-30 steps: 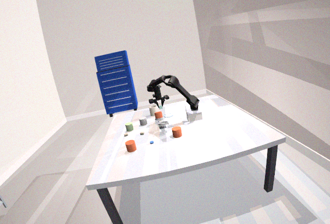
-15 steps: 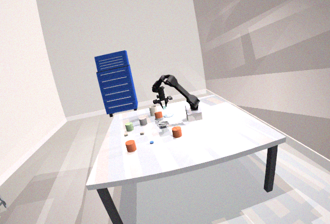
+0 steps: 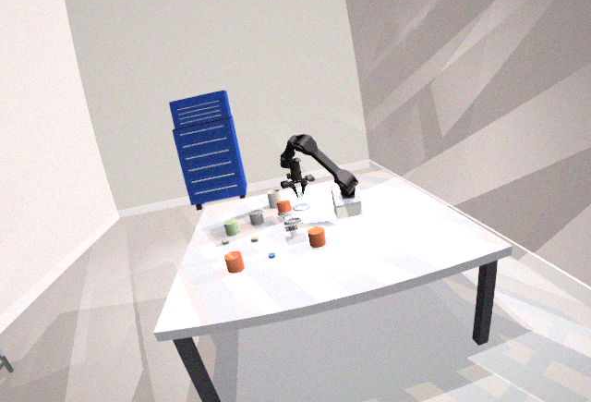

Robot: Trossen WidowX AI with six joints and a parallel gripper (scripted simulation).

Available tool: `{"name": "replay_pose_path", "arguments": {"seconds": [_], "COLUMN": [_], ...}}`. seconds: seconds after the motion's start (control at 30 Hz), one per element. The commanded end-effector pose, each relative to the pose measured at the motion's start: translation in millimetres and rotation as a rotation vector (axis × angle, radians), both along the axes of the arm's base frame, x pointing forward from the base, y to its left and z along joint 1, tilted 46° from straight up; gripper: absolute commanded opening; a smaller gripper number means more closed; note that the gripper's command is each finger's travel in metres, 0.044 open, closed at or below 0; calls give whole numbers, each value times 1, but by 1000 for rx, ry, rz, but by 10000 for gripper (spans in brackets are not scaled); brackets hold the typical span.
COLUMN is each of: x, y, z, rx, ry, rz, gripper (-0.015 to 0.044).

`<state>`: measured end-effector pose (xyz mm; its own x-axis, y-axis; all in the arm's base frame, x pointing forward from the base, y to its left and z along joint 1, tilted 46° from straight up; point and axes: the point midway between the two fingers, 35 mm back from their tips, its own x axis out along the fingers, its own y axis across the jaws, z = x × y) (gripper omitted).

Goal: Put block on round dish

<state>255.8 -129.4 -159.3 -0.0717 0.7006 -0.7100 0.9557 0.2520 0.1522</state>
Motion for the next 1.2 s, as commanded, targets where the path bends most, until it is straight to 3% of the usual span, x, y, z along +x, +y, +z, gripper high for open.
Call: {"name": "replay_pose_path", "arguments": {"seconds": [0.0, 0.23, 1.03, 1.17], "x": [0, -3, -4, -1], "y": [2, 26, 42, 35], "z": [-8, -32, -47, -44], "rx": [-5, -3, -2, -11], "ry": [-11, -11, -12, -22], "rz": [7, 7, 7, 9], "gripper": [0, 0, 0, 105]}}
